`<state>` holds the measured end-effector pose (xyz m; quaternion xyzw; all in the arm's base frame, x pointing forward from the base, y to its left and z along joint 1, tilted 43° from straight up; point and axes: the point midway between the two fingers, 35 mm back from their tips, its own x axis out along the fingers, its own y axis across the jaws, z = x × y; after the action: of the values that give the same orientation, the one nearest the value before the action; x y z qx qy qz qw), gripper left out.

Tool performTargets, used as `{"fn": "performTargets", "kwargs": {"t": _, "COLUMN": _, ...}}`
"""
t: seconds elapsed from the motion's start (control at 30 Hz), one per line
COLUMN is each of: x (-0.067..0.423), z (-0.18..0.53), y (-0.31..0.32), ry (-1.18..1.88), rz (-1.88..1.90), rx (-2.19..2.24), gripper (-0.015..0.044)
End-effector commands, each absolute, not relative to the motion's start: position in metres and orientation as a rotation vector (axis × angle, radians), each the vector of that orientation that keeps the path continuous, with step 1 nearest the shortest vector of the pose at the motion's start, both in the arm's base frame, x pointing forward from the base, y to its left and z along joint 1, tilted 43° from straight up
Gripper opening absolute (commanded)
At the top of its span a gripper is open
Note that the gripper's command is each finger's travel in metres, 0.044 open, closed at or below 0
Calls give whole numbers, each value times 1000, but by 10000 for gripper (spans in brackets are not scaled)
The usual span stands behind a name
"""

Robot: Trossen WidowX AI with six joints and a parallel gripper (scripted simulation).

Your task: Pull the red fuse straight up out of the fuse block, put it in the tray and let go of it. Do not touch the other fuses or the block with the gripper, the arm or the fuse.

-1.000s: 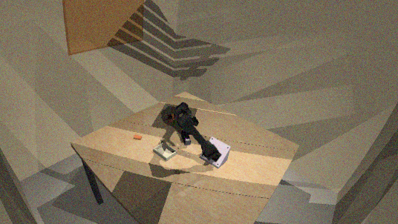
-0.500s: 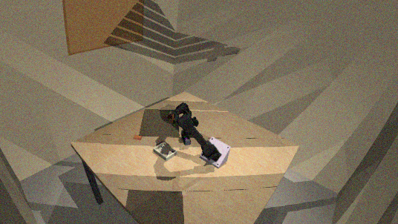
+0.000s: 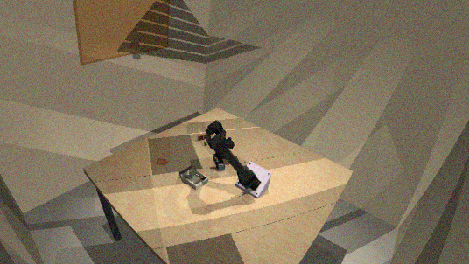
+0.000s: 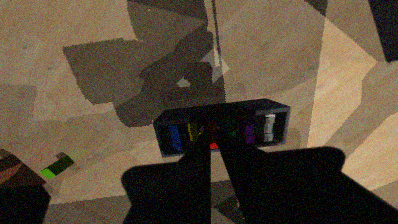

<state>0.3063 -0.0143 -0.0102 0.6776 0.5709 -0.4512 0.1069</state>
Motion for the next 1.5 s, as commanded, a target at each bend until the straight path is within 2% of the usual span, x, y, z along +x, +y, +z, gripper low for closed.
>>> {"fn": "performTargets", "kwargs": {"t": 0.0, "x": 307, "z": -8, "y": -17, "ry": 1678, "rz": -1322, "rx": 1992, "gripper": 0}}
{"fn": "performTargets", "kwargs": {"t": 1.47, "x": 309, "z": 8, "y": -32, "ry": 1678, "rz": -1326, "rx": 1995, "gripper": 0}}
